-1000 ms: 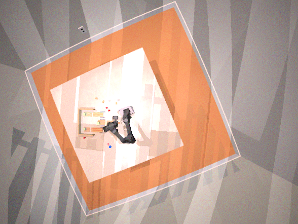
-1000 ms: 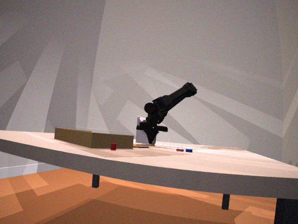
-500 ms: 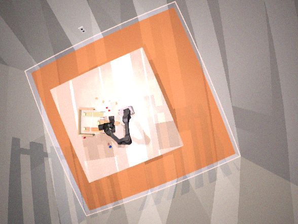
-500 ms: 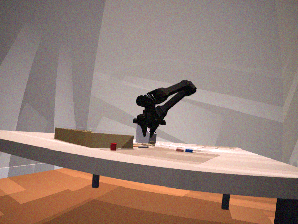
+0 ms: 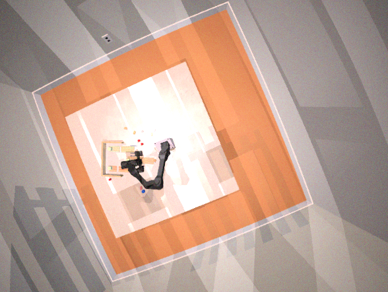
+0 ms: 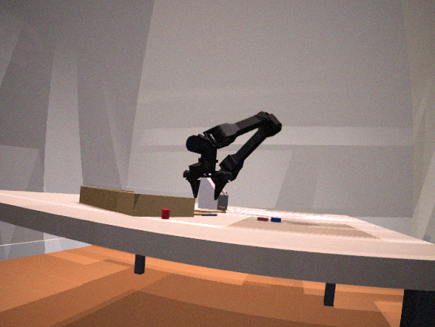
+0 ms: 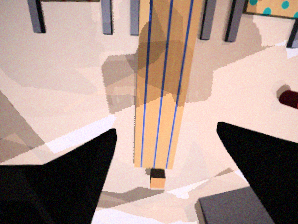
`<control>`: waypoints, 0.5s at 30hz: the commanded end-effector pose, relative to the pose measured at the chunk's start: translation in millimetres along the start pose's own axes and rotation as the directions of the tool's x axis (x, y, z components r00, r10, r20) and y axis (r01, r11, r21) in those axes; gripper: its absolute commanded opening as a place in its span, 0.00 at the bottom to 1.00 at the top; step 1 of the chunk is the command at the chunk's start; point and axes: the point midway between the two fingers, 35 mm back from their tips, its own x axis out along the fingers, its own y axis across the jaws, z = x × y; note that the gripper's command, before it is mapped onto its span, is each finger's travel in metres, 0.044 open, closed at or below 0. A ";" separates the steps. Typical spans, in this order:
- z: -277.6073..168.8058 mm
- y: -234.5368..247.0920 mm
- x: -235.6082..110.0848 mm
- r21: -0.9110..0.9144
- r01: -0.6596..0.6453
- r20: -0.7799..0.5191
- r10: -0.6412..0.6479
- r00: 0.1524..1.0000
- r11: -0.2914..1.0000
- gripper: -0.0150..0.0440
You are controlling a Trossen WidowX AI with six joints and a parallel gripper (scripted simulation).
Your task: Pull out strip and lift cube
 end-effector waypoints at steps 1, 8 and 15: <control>14.9 -0.7 -2.3 -0.010 0.003 0.006 -0.003 1.000 1.000 1.00; 40.3 -2.3 -4.4 -0.011 0.003 0.007 -0.003 1.000 1.000 1.00; 66.0 -3.6 -7.1 -0.012 0.003 0.008 -0.003 1.000 1.000 1.00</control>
